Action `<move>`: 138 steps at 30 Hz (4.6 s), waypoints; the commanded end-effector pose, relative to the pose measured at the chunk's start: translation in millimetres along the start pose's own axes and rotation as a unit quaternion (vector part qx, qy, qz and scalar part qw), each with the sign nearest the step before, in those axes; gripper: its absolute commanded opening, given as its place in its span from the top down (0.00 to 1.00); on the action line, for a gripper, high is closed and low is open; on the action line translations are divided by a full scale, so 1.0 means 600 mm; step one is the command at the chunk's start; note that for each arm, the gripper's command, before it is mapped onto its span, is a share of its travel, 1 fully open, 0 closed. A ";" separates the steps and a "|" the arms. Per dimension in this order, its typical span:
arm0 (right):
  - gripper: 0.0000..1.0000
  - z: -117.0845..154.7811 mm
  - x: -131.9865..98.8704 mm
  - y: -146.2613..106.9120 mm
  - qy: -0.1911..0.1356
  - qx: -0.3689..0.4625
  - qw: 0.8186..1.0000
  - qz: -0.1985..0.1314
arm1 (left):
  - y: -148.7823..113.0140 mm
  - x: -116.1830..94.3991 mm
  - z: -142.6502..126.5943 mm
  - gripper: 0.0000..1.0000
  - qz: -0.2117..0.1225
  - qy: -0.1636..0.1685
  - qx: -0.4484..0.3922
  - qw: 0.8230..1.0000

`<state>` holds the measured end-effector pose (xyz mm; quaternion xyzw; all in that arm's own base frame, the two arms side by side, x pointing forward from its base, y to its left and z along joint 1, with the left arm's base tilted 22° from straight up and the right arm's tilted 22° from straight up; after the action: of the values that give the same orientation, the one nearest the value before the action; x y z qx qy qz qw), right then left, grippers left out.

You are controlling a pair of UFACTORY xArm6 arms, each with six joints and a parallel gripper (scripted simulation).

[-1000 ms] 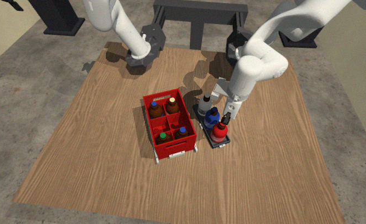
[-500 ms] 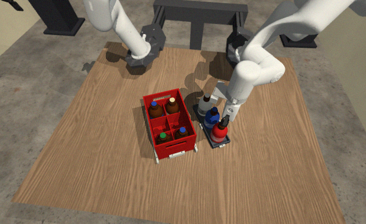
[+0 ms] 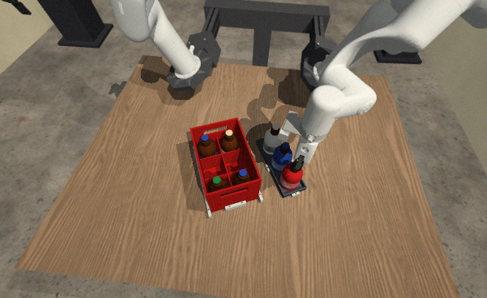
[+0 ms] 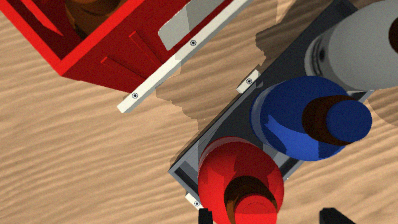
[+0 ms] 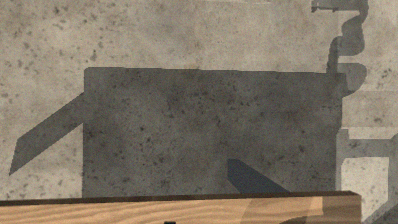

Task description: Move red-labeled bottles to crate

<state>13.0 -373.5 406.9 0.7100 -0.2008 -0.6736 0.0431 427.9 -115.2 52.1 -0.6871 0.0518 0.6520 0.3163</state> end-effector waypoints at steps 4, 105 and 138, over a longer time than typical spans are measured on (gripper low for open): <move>0.00 0.000 -0.003 0.002 0.001 0.000 1.000 0.002 | -0.001 0.002 -0.002 0.34 0.000 0.002 0.000 1.000; 0.00 0.000 -0.003 0.002 0.001 0.000 1.000 0.002 | -0.001 0.067 -0.005 0.34 0.000 0.002 0.000 1.000; 0.00 0.000 -0.003 0.002 0.001 0.000 1.000 0.002 | -0.001 0.071 -0.005 1.00 0.000 0.002 0.000 1.000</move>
<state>13.0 -373.5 406.9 0.7100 -0.2008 -0.6736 0.0431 435.6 -100.8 11.8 -0.6871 0.0518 0.6520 0.3163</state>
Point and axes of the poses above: on each arm, the point where the finger pads meet when closed, its own x axis out along the fingers, its own z axis across the jaws, y = z × x, the point moved 2 cm from there along -x, back along the fingers, and after that the axes turned 15 degrees about x, right-handed, at the moved point
